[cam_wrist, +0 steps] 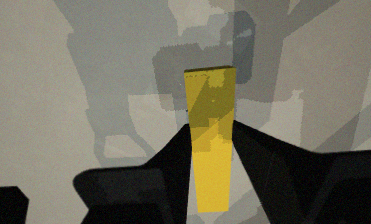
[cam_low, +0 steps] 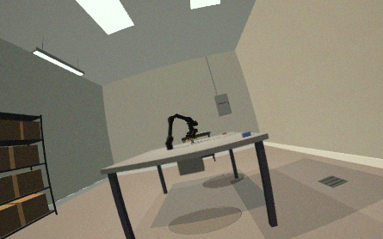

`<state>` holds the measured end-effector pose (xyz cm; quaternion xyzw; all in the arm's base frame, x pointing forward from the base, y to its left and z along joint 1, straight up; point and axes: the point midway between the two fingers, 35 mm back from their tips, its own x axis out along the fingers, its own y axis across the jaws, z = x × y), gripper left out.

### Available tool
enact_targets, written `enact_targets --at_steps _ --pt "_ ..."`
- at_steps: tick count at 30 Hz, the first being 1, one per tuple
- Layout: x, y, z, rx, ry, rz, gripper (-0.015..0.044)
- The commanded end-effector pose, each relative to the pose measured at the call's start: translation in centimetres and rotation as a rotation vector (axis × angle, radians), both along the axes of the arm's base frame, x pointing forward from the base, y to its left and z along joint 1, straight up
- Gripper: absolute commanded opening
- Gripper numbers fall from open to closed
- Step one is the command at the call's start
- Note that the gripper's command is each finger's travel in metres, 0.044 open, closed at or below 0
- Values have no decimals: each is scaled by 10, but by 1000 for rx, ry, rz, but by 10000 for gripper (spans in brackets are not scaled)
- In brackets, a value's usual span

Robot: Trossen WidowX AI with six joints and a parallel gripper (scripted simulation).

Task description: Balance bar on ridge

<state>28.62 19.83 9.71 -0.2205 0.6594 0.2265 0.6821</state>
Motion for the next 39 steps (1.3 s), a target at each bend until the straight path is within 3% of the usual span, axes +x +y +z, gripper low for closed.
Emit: enact_targets --at_steps 1,9,16,39 --pt "0 0 0 0 0 0 0" --pt "0 0 0 0 0 0 0" --pt "0 0 0 0 0 0 167" --pt "0 0 0 0 0 0 169"
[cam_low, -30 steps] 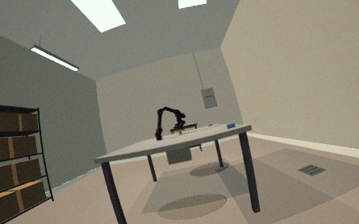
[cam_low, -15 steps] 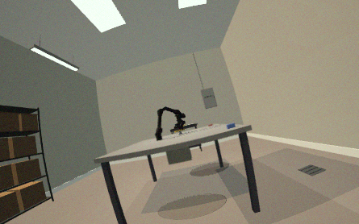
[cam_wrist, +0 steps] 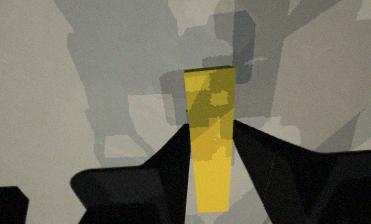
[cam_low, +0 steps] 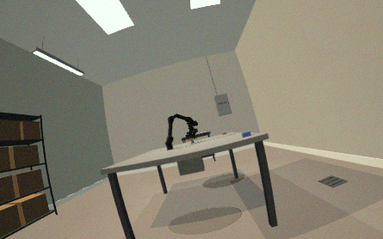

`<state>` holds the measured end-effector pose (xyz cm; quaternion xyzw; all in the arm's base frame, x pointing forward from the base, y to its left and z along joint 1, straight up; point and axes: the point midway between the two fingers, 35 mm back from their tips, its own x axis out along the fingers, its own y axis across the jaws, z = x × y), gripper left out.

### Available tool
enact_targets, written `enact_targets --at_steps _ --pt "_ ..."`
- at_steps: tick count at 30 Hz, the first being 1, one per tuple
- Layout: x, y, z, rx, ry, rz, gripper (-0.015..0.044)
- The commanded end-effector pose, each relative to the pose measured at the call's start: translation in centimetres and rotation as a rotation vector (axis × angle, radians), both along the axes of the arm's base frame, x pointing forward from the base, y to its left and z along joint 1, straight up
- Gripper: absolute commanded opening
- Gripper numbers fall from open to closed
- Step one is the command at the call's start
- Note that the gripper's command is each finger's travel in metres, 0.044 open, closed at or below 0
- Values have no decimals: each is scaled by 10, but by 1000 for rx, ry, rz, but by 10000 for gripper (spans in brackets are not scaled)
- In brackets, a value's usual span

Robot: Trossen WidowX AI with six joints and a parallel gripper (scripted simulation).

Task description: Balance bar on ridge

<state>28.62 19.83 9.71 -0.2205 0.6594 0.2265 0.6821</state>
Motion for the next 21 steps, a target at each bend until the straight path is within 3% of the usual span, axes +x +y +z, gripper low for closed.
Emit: enact_targets --at_steps 1,21 --pt "0 0 0 0 0 0 170" --pt "0 0 0 0 0 0 185"
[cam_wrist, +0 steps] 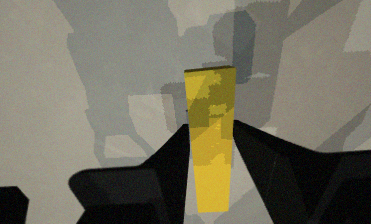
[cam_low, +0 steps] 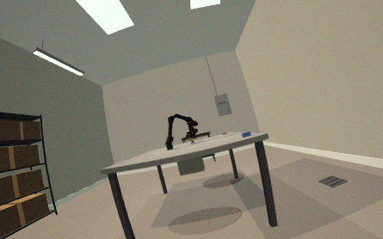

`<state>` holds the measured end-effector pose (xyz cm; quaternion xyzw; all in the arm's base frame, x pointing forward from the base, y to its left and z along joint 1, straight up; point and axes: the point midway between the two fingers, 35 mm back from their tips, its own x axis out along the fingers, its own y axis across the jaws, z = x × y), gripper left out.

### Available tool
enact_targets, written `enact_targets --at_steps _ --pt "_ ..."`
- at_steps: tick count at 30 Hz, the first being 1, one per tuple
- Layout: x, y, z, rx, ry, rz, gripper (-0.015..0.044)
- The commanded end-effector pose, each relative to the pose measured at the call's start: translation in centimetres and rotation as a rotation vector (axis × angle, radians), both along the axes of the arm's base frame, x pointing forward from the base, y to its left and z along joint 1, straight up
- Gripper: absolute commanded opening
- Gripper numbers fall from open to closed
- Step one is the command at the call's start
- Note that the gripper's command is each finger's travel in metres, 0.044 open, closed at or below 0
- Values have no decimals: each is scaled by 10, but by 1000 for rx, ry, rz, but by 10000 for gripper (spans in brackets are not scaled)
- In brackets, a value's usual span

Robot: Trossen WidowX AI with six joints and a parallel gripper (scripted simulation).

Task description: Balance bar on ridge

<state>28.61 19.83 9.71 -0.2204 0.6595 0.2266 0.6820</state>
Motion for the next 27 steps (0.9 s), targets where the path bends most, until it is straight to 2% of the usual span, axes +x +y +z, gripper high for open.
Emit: enact_targets --at_steps 1,11,21,24,27 --pt "0 0 0 0 0 0 185" --pt "0 0 0 0 0 0 185" --pt "0 0 0 0 0 0 440" --pt "0 0 2 0 0 0 440" --pt "3 2 27 0 0 0 440"
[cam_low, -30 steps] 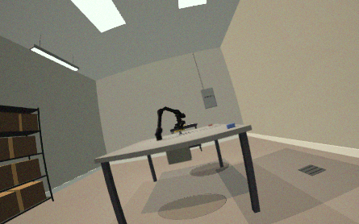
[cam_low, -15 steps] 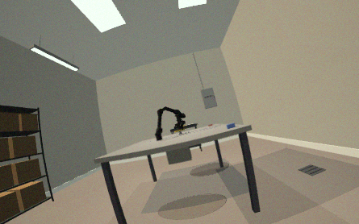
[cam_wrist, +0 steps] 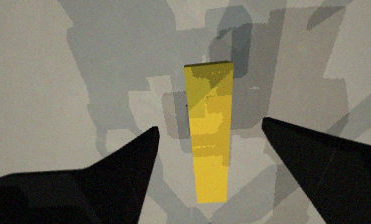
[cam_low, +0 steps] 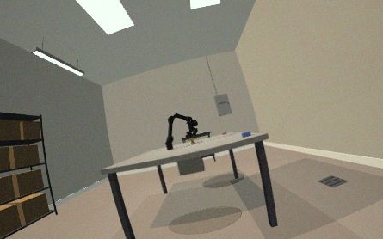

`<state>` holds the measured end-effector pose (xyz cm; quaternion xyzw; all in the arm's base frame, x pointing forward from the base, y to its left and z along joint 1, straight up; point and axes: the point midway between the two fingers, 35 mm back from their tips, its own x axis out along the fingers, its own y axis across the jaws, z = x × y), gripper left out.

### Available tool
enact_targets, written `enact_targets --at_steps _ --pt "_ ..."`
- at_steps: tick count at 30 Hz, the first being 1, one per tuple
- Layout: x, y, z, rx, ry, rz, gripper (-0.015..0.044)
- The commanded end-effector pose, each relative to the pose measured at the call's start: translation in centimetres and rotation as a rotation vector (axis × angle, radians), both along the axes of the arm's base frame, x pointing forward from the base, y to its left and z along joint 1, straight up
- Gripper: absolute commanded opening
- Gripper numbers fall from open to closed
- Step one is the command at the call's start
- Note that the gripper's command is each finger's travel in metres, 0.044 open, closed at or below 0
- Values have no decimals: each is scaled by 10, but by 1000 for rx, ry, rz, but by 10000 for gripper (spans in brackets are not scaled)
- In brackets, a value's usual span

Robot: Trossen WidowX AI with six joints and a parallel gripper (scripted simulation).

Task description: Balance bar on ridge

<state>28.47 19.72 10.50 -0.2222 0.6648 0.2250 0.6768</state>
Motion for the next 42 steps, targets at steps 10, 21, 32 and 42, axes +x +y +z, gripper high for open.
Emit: enact_targets --at_steps 10,21,32,42 --pt "-1 -1 92 9 -12 0 440" --pt "-1 -1 92 9 -12 0 440" --pt "-1 -1 92 9 -12 0 440" --pt "-1 -1 92 9 -12 0 440"
